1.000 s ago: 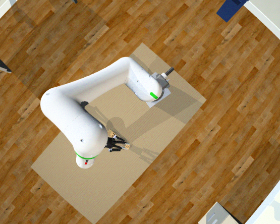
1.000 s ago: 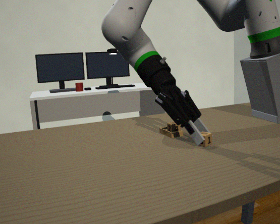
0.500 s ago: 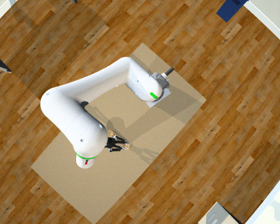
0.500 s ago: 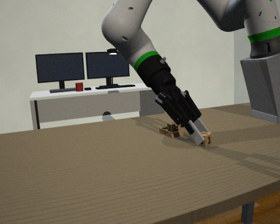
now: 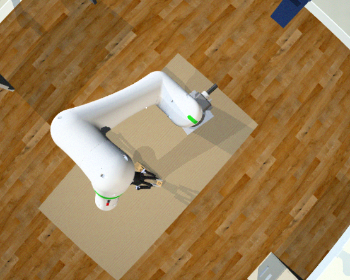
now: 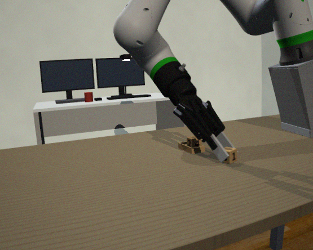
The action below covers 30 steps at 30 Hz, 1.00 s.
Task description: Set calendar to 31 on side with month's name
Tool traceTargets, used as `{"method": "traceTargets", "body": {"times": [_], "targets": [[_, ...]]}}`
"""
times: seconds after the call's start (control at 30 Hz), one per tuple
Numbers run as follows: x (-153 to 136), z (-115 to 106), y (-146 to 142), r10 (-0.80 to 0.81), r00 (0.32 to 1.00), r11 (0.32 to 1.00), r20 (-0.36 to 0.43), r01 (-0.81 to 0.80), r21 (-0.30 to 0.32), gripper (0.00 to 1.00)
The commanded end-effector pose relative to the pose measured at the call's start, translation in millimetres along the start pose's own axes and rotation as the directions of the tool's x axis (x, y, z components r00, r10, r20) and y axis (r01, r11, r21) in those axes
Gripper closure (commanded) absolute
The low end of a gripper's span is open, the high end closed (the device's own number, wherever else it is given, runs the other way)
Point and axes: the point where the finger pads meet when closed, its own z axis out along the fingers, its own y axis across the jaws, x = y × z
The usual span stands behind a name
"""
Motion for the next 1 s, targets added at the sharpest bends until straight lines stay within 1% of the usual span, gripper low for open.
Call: {"method": "traceTargets", "body": {"times": [0.0, 0.97], "targets": [[0.0, -0.1, -0.1, 0.000, 1.000, 1.000, 0.000, 0.000, 0.000, 0.83], [3.8, 3.7, -0.1, 0.000, 1.000, 1.000, 0.000, 0.000, 0.000, 0.83]]}}
